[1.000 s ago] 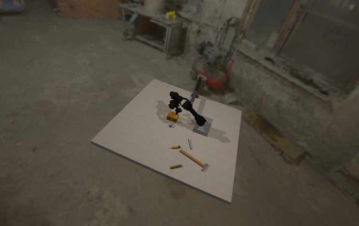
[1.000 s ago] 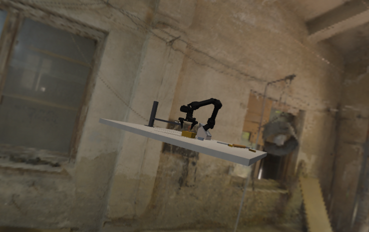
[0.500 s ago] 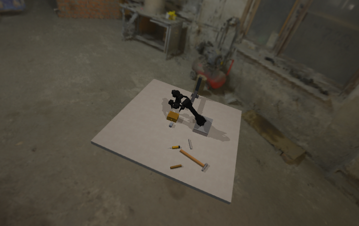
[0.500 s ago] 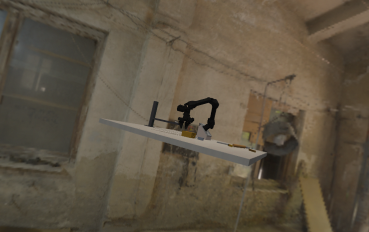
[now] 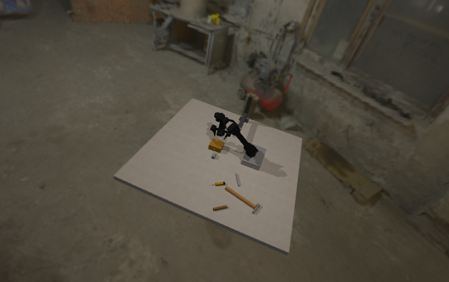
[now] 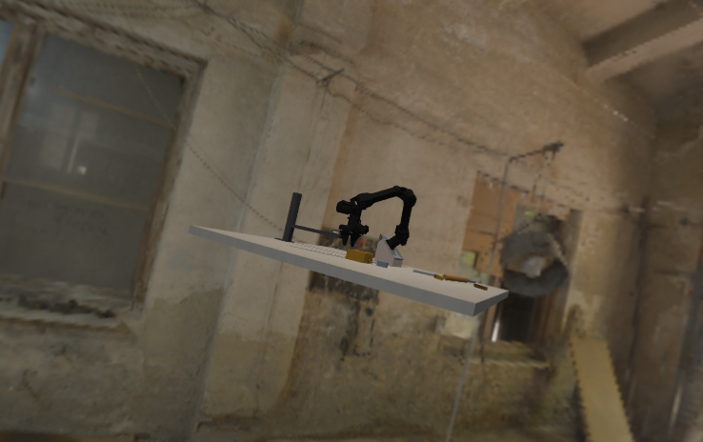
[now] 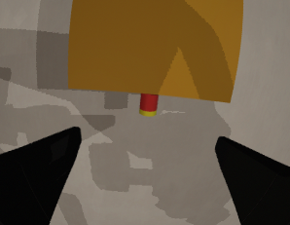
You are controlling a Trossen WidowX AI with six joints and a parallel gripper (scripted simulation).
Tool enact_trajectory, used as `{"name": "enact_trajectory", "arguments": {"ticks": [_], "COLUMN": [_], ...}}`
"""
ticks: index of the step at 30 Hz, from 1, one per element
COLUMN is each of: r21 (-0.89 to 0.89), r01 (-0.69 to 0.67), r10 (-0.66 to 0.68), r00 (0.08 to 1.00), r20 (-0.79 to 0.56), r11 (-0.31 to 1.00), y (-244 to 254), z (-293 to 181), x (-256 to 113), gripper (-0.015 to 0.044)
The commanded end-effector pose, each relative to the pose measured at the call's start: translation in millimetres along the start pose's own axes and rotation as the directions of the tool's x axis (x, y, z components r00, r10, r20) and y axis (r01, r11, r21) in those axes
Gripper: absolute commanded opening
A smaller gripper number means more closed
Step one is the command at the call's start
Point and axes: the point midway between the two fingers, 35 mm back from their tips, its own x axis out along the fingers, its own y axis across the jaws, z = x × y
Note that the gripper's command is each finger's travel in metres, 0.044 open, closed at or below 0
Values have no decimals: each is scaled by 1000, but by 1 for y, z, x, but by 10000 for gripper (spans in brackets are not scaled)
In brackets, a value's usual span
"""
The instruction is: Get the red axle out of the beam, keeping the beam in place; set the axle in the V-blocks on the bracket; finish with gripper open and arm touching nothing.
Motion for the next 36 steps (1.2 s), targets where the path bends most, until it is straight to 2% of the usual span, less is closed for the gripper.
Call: {"name": "enact_trajectory", "arguments": {"ticks": [1,27,36], "r21": [6,5,-2], "r01": [1,1,-4], "r10": [-1,-1,4], "r00": [1000,1000,1000], "r20": [2,5,3], "r11": [1000,1000,1000], "y": [0,1,1], "z": [0,1,1], "x": [7,44,43], "gripper": [440,440,204]}}
